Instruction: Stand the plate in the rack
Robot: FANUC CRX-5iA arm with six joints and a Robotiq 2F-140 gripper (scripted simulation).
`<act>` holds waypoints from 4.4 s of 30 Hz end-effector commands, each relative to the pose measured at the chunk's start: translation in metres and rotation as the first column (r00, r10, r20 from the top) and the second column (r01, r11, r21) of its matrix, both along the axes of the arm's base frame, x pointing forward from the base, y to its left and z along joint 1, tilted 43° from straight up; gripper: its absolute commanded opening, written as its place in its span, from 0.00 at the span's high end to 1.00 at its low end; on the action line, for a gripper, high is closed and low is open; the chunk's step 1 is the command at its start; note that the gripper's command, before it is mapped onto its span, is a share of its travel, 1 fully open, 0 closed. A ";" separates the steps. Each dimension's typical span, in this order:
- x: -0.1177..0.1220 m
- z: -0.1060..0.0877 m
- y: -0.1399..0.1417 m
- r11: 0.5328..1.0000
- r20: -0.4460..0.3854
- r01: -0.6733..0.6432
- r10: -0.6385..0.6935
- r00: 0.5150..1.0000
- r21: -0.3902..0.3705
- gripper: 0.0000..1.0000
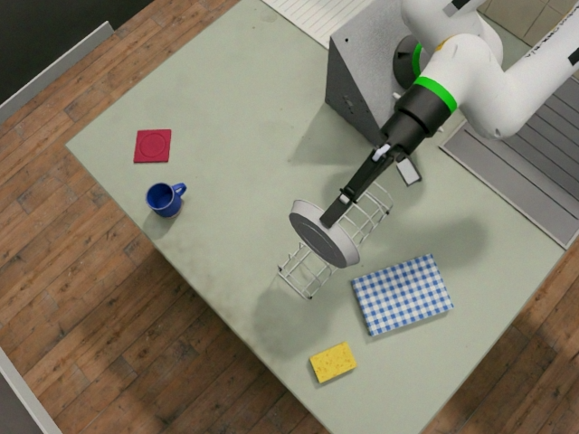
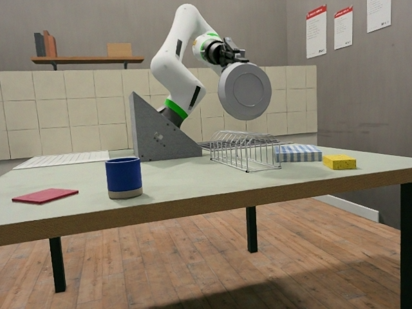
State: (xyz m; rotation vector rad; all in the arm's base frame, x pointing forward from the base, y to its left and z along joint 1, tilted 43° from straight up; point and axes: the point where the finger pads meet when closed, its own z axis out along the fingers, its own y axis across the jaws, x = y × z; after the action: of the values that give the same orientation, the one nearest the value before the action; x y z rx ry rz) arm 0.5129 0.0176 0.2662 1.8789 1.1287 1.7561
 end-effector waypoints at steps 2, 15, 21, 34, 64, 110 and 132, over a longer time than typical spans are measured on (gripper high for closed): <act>0.000 0.001 0.000 1.000 0.001 0.002 -0.002 1.000 0.000 0.90; 0.000 0.001 0.000 1.000 0.001 0.002 -0.002 1.000 0.000 0.90; 0.000 0.001 0.000 1.000 0.001 0.002 -0.002 1.000 0.000 0.90; 0.000 0.001 0.000 1.000 0.001 0.002 -0.002 1.000 0.000 0.90; 0.000 -0.020 0.019 1.000 0.001 0.002 -0.002 1.000 0.000 0.90; 0.000 -0.040 0.038 0.999 -0.063 -0.054 0.054 0.997 -0.002 0.90; 0.000 -0.042 0.040 0.998 -0.069 -0.060 0.060 0.996 -0.001 0.90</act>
State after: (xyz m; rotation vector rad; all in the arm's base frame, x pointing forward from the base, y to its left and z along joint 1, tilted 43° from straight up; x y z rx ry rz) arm 0.5126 0.0574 0.2240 1.9374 1.2248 1.7307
